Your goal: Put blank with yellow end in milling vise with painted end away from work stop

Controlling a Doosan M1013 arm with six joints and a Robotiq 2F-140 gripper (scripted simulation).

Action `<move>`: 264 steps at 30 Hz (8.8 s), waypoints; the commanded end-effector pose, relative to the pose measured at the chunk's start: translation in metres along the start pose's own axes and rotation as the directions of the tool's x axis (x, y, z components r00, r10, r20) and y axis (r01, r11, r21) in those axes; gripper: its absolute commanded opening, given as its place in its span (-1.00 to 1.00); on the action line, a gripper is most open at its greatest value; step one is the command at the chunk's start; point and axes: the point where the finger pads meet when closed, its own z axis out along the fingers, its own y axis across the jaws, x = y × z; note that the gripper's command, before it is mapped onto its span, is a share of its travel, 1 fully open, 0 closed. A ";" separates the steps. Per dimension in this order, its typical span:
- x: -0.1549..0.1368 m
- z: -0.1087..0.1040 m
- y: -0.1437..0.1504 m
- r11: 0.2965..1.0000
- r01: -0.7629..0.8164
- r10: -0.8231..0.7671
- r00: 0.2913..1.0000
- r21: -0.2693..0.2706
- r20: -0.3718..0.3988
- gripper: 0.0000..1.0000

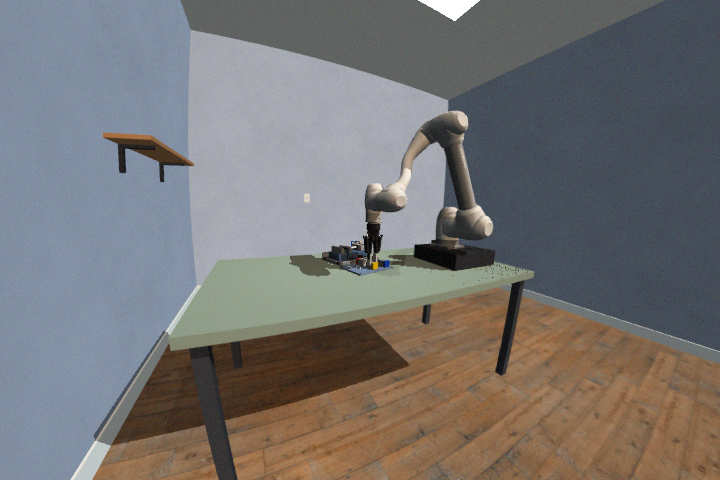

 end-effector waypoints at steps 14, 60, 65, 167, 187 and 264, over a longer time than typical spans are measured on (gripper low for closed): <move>0.000 -0.029 0.000 1.000 0.000 0.000 1.000 0.000 0.000 -1.00; 0.000 -0.120 0.000 1.000 0.000 0.000 1.000 0.000 0.000 -1.00; 0.000 -0.132 0.000 1.000 0.000 0.000 1.000 0.000 0.000 -1.00; 0.000 -0.123 0.000 0.899 0.438 -0.438 0.899 0.000 0.000 -1.00; 0.000 -0.124 0.000 0.764 0.645 -0.645 0.764 -0.002 -0.001 -1.00; 0.000 -0.124 0.000 -0.109 0.994 -0.994 -0.109 -0.002 0.000 -1.00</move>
